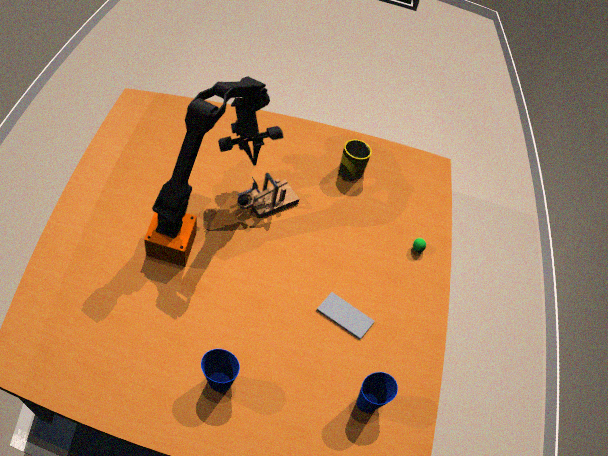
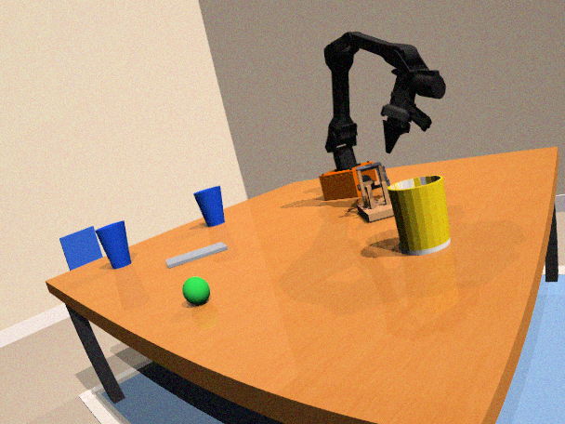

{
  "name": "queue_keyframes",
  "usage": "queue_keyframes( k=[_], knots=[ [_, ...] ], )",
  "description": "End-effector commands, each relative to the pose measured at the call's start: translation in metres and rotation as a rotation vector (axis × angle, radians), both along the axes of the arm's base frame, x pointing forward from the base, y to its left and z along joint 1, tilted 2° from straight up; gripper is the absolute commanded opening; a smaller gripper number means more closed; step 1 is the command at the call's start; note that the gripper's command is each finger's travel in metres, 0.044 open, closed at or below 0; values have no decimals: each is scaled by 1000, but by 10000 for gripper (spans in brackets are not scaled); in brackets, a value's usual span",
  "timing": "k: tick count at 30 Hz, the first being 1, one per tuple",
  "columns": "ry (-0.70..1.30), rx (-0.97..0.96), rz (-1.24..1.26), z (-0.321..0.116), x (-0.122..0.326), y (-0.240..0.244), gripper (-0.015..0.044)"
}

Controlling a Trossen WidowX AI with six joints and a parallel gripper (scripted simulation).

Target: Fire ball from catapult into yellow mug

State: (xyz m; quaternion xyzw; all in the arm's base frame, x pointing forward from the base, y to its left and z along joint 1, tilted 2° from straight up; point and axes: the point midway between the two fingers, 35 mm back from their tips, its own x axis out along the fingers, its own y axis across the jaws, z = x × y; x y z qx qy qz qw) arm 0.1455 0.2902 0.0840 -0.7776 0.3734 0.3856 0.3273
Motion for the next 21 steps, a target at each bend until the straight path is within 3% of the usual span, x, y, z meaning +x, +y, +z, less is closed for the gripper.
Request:
queue_keyframes(
  k=[1,10,21],
  knots=[
    [-13,-98,83,0,-11,-15,0],
    [-37,-321,259,0,-30,-48,0],
    [-38,-325,263,-8,-30,-47,0]
  ],
)
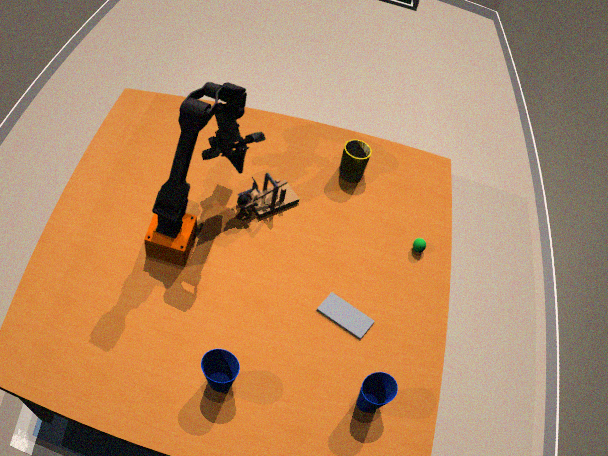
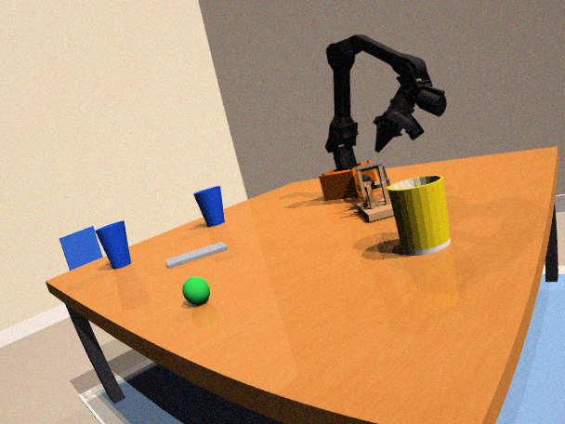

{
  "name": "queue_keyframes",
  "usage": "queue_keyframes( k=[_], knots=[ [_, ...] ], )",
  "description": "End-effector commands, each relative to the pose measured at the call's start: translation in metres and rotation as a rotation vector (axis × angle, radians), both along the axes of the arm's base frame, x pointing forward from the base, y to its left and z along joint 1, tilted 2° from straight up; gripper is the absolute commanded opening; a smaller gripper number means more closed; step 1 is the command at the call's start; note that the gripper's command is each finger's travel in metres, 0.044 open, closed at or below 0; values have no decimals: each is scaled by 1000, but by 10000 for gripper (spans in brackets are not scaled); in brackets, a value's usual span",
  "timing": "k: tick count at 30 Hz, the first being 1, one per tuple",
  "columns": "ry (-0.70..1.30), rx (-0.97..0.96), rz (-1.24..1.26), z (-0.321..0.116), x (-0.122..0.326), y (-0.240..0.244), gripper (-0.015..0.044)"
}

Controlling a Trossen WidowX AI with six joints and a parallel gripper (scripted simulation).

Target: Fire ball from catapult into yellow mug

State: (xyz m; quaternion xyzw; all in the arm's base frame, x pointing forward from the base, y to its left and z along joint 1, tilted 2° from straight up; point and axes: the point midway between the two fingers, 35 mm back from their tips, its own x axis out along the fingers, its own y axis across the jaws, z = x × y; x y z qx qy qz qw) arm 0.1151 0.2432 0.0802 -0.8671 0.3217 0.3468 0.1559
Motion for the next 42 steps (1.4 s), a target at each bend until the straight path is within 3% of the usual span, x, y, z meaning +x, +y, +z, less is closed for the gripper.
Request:
queue_keyframes(
  k=[1,42],
  knots=[
    [-2,-8,7,-6,1,0,0],
    [-2,-9,7,-74,4,3,0]
  ],
)
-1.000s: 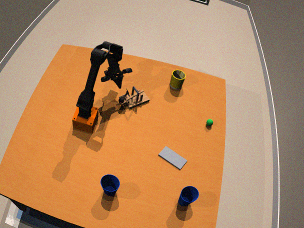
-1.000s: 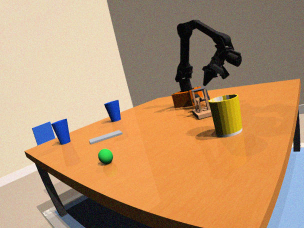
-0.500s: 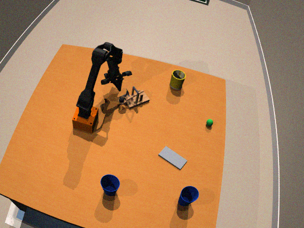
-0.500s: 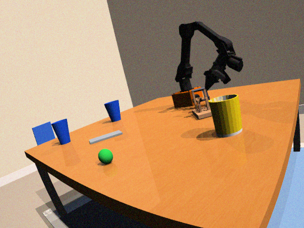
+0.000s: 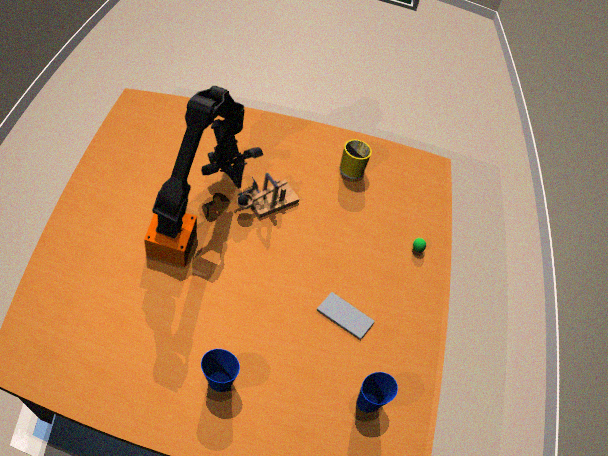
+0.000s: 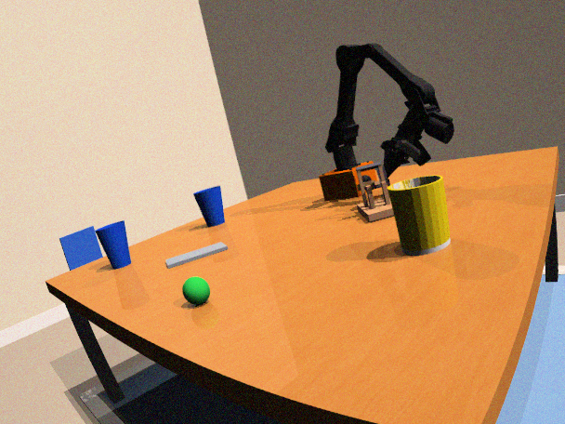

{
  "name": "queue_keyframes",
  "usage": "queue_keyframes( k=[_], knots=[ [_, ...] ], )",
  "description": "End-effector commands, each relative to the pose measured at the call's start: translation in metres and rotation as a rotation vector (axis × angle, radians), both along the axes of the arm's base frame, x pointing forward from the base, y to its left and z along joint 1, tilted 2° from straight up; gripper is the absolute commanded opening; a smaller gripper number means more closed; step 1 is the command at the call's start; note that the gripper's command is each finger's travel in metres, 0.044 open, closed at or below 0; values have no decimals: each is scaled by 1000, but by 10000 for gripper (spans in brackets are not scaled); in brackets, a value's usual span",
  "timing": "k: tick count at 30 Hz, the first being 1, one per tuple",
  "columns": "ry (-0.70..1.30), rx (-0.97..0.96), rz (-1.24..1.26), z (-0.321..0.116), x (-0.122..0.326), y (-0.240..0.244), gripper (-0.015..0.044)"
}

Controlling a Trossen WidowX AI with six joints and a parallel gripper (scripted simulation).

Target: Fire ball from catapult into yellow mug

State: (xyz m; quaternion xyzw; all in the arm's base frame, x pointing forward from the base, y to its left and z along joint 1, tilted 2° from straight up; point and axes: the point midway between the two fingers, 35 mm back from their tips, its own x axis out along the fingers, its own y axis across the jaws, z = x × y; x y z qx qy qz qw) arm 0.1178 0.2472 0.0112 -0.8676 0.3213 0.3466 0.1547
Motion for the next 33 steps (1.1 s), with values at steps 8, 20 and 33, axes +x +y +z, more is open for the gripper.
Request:
queue_keyframes(
  k=[8,20,33],
  knots=[
    [-2,-7,5,-18,1,-2,0],
    [-2,-7,5,-49,3,-4,0],
    [7,8,4,77,-48,34,0]
  ],
)
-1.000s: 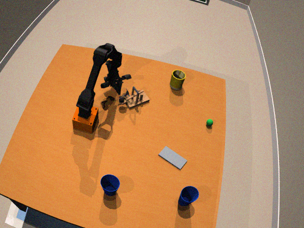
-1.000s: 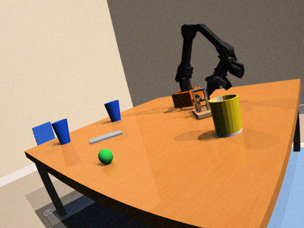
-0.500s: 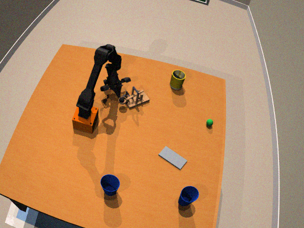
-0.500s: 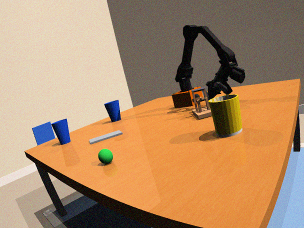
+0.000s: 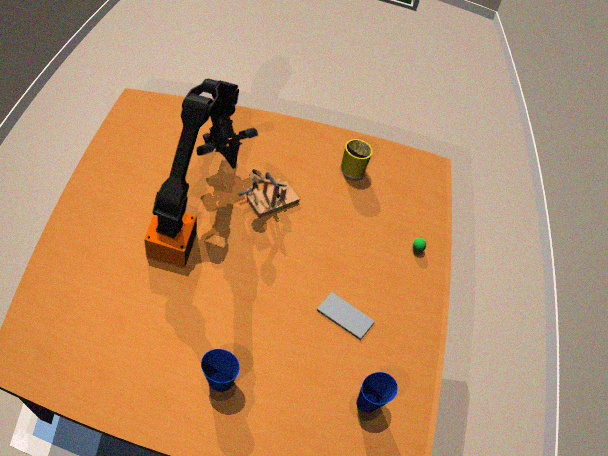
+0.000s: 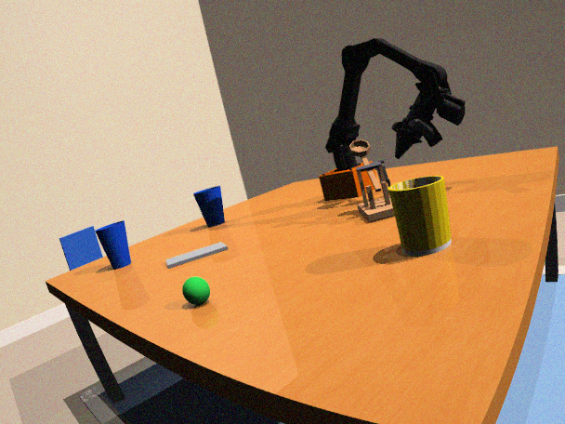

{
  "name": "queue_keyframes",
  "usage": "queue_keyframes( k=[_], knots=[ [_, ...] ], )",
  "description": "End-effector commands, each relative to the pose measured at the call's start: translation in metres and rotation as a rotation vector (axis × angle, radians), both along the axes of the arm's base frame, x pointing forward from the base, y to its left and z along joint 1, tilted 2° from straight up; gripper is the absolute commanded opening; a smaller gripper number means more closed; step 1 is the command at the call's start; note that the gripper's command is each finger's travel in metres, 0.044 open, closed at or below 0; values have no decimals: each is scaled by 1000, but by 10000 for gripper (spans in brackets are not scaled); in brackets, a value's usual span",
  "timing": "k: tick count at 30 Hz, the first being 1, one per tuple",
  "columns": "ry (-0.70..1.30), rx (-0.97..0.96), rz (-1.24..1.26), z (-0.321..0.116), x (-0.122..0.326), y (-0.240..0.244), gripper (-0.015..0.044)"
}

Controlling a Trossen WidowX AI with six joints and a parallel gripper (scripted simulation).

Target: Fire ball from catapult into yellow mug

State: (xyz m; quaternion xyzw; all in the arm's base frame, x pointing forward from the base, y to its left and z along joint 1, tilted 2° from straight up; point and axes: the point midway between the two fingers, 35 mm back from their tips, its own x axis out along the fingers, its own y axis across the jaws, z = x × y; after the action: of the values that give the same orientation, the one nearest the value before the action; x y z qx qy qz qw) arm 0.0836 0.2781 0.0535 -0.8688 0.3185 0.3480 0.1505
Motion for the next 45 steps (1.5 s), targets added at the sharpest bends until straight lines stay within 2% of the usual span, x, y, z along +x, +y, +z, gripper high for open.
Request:
queue_keyframes(
  k=[1,2,3,19,32,45],
  knots=[
    [4,13,-5,34,-14,3,0],
    [4,13,-5,34,-14,3,0],
    [2,23,3,20,-8,5,26],
    [80,425,-336,26,35,62,440],
    [130,781,-596,52,93,109,440],
    [170,1161,-814,102,170,142,440]
  ],
)
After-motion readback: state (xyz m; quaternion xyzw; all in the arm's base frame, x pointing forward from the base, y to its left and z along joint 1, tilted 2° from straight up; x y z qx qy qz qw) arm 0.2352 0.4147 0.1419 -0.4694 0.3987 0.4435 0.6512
